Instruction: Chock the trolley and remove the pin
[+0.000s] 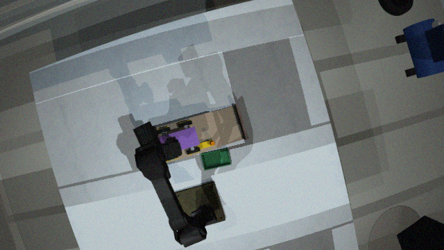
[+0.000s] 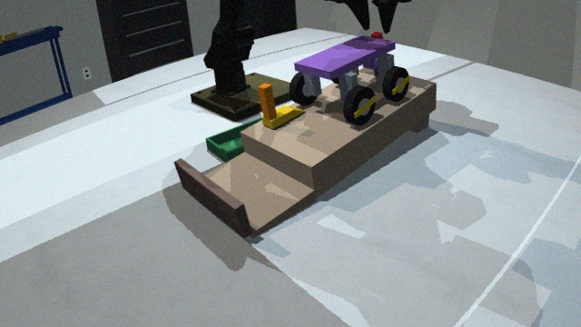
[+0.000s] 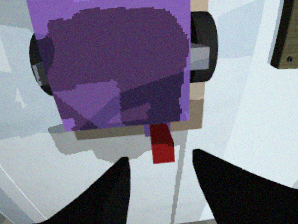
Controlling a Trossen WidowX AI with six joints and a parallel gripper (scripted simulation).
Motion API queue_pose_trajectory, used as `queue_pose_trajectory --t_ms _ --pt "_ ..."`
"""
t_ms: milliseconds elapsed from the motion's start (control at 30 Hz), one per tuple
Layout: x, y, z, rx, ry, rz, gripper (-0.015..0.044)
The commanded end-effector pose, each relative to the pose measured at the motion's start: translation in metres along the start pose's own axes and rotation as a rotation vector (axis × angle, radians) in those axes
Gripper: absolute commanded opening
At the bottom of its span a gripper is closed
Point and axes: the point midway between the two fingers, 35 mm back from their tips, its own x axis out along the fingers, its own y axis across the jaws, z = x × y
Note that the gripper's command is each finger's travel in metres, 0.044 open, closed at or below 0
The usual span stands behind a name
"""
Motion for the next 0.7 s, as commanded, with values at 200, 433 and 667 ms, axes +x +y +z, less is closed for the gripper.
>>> queue_pose_trajectory --t_ms 200,433,667 --pt "0.006 -0.002 0.001 0.008 0.001 -0.008 0.0190" --pt "0.013 -0.001 0.000 0.008 0.002 -0.008 0.0190" --pt "0.022 0.000 0.000 0.008 0.002 -0.008 0.0190"
